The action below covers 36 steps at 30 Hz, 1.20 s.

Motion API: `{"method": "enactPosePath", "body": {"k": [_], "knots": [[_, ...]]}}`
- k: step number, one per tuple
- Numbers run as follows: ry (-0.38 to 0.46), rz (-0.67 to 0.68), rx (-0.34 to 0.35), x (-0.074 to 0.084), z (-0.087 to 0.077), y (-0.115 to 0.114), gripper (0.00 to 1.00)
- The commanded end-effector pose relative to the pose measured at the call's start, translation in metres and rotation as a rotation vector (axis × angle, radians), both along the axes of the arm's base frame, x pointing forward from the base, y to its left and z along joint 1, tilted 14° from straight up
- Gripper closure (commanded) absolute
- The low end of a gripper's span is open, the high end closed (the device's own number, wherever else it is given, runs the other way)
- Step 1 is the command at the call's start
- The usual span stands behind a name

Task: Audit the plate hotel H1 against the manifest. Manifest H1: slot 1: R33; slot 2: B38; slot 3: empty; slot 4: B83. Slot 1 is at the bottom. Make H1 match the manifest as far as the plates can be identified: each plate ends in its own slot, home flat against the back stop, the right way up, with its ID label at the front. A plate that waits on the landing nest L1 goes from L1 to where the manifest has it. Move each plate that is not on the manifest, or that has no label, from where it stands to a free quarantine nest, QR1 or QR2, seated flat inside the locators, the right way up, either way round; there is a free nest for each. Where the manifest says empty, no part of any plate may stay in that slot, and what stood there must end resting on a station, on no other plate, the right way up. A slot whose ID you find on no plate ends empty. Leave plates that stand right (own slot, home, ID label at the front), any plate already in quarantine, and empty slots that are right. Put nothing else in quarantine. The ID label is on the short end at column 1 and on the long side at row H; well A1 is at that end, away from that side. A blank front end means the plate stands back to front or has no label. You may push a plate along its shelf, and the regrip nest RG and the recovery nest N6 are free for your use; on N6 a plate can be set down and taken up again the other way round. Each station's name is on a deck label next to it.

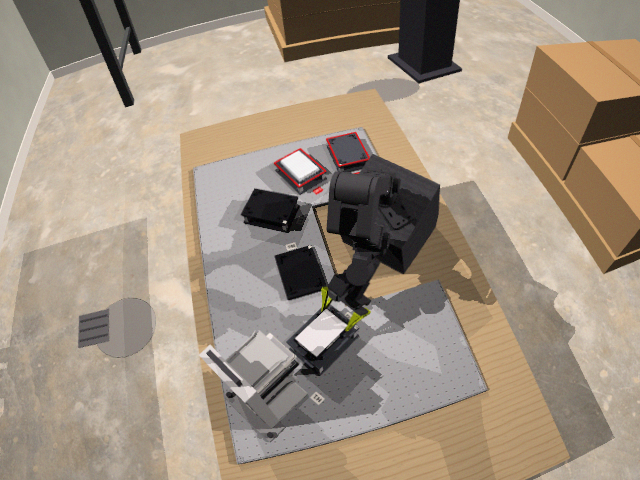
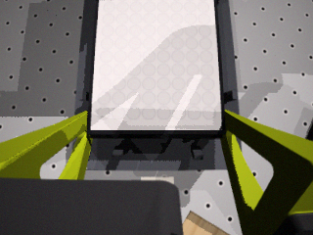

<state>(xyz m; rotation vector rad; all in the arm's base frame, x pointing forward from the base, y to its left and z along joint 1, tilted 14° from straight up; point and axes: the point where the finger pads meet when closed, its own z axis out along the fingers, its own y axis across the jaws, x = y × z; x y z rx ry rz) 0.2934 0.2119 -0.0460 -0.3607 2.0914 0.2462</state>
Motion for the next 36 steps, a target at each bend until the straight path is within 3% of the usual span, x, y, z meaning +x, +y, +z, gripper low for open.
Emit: {"method": "enactPosePath", "body": {"k": [1, 18, 19, 33, 34, 36], "knots": [[-0.018, -0.008, 0.015, 0.0087, 0.0009, 0.0028, 0.14], [-0.007, -0.001, 0.005, 0.0030, -0.0052, 0.0012, 0.14], [-0.007, -0.001, 0.005, 0.0030, -0.0052, 0.0012, 0.07], [-0.007, -0.001, 0.005, 0.0030, -0.0052, 0.0012, 0.07], [-0.007, -0.001, 0.005, 0.0030, -0.0052, 0.0012, 0.00], [-0.007, -0.001, 0.005, 0.0030, -0.0052, 0.0012, 0.00]]}}
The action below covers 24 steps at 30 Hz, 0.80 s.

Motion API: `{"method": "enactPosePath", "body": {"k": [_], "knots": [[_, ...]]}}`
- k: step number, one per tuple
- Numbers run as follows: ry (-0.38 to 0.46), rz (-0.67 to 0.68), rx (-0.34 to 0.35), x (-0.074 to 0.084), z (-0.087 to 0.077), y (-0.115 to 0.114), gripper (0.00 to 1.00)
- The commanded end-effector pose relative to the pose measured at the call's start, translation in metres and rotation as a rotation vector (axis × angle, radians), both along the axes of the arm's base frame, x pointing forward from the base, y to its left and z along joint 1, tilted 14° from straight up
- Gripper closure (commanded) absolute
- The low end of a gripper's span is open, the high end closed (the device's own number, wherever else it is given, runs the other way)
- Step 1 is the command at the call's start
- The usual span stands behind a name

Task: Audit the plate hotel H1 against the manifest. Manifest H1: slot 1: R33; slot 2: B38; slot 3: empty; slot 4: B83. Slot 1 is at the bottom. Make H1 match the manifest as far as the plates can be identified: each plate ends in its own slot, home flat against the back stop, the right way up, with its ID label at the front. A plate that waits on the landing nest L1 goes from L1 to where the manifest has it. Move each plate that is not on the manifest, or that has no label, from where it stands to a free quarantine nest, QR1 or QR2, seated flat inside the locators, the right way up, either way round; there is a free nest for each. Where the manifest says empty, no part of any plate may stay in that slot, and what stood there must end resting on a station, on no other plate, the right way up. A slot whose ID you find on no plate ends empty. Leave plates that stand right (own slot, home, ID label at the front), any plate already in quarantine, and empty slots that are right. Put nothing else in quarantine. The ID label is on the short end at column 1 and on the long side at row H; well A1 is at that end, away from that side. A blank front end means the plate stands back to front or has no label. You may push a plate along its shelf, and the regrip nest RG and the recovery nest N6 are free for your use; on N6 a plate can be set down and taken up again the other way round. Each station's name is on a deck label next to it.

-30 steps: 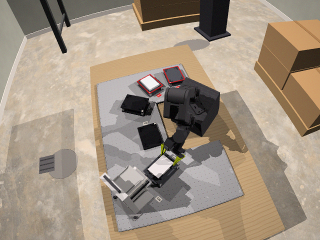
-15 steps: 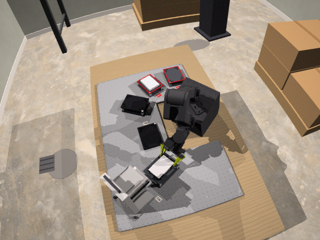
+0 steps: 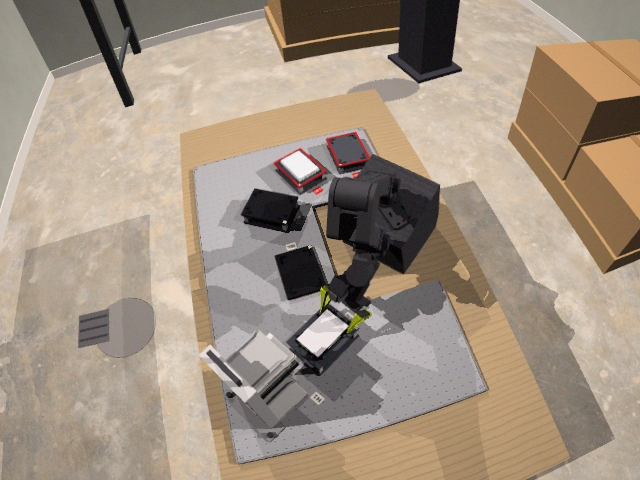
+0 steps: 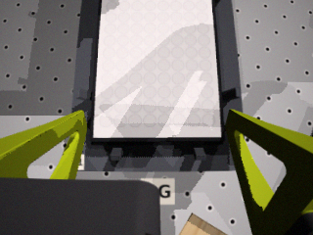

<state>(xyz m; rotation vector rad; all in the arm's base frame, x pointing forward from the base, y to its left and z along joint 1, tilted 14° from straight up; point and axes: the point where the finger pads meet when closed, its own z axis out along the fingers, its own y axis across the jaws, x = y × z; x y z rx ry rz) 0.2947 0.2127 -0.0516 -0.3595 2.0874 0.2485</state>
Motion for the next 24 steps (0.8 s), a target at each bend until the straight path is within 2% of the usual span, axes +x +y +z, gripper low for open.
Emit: {"method": "enactPosePath", "body": {"k": [1, 10, 11, 12, 24], "knots": [[-0.003, -0.002, 0.002, 0.002, 0.000, 0.000, 0.00], [-0.003, -0.002, 0.002, 0.002, 0.000, 0.000, 0.00], [-0.012, -0.008, 0.010, 0.006, 0.006, 0.001, 0.00], [0.005, -0.007, -0.007, -0.002, 0.004, -0.006, 0.00], [0.007, 0.001, -0.008, -0.011, 0.018, -0.006, 0.00]]}}
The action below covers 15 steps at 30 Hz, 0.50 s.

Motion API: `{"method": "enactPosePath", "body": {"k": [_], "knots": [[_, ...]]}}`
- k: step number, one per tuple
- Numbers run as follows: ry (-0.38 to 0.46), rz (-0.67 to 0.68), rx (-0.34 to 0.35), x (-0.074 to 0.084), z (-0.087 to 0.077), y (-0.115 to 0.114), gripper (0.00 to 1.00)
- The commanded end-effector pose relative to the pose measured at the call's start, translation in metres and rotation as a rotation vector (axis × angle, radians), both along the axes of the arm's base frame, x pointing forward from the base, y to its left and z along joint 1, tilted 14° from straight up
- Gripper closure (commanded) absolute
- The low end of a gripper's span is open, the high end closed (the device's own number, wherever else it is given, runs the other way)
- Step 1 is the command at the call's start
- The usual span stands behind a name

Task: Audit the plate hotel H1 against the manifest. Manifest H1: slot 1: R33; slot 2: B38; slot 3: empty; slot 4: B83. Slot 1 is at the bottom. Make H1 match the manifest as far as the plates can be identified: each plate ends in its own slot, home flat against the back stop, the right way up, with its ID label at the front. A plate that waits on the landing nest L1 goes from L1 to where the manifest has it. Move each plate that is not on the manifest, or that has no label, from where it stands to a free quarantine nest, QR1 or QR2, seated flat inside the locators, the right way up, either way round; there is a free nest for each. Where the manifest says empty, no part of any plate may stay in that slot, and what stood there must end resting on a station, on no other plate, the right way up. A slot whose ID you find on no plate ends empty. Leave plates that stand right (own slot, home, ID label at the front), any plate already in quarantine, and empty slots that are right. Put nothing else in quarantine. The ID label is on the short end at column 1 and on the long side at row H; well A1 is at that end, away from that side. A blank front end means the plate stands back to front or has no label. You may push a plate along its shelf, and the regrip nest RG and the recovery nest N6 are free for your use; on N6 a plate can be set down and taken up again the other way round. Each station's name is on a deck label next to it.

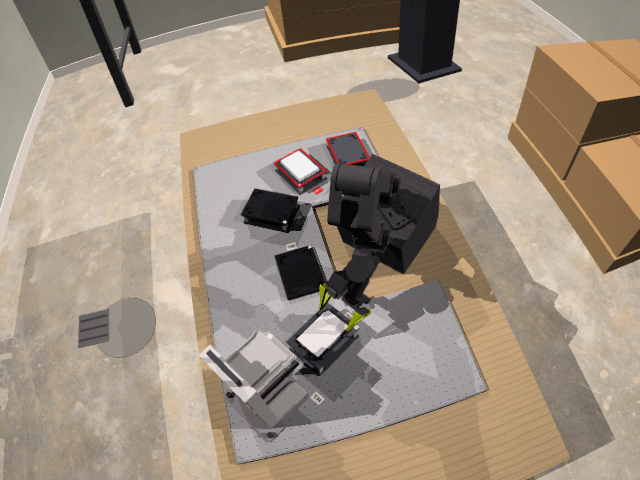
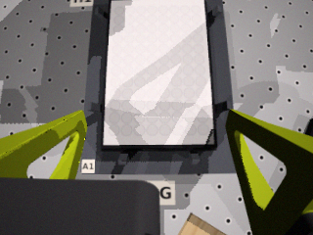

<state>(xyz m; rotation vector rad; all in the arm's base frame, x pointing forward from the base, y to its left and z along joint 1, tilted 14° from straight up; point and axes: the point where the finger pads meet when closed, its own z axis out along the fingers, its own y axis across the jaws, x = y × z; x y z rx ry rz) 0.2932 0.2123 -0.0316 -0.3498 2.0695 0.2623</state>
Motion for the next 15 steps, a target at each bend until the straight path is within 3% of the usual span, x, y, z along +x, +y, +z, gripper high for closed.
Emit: {"method": "enactPosePath", "body": {"k": [1, 15], "knots": [[0.022, 0.001, -0.025, -0.010, 0.000, -0.006, 0.00], [0.022, 0.001, -0.024, -0.016, 0.018, -0.009, 0.00]]}}
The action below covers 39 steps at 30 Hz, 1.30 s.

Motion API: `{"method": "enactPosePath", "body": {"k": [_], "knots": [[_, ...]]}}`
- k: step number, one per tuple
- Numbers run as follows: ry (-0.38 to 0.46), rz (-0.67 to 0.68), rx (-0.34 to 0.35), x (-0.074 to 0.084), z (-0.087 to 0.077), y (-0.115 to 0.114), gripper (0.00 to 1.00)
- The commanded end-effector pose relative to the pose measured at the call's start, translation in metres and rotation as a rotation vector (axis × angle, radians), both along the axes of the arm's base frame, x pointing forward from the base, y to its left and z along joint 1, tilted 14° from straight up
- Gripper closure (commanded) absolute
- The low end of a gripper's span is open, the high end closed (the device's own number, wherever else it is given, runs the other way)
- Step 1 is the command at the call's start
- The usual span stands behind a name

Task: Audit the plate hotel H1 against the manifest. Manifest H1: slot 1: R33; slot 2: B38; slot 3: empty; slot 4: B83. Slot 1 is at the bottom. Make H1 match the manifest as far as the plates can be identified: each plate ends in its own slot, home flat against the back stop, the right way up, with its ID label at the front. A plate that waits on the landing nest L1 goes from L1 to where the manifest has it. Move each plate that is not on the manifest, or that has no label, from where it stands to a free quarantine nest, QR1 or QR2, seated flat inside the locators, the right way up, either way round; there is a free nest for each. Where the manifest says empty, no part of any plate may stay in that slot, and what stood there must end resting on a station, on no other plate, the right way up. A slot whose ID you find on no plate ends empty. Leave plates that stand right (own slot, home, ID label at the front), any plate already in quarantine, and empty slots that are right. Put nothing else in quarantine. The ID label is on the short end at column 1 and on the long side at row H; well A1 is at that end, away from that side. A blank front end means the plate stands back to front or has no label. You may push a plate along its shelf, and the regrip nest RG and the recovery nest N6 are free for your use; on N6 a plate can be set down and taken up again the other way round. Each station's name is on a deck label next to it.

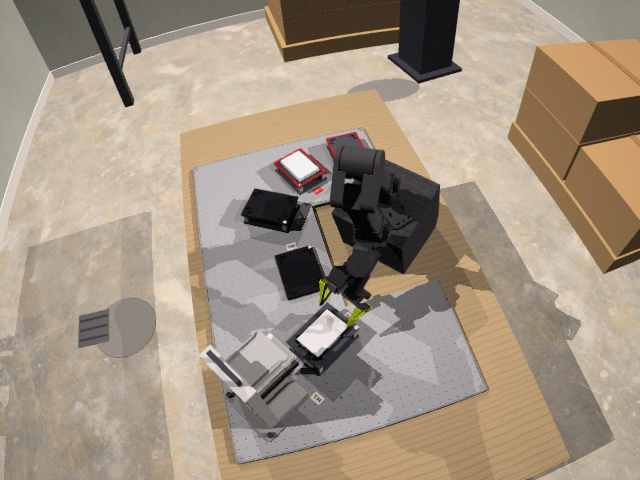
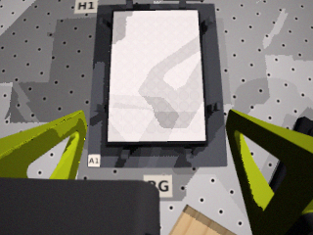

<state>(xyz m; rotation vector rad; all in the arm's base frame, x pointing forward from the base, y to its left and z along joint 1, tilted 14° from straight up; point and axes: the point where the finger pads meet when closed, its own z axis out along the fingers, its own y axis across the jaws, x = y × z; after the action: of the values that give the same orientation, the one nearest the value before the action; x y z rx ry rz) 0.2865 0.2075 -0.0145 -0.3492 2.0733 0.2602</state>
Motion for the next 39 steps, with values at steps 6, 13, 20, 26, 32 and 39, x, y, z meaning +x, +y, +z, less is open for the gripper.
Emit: {"method": "enactPosePath", "body": {"k": [6, 13, 20, 26, 32, 39], "knots": [[0.019, 0.002, -0.022, -0.012, 0.010, -0.005, 0.00], [0.018, 0.003, -0.023, -0.015, 0.018, -0.007, 0.00], [0.018, 0.003, -0.022, -0.018, 0.028, -0.008, 0.00], [0.010, 0.003, -0.013, -0.017, 0.038, -0.006, 0.00], [0.009, 0.003, -0.013, -0.017, 0.041, -0.006, 0.00], [-0.010, 0.002, 0.011, -0.015, 0.069, -0.001, 0.00]]}}
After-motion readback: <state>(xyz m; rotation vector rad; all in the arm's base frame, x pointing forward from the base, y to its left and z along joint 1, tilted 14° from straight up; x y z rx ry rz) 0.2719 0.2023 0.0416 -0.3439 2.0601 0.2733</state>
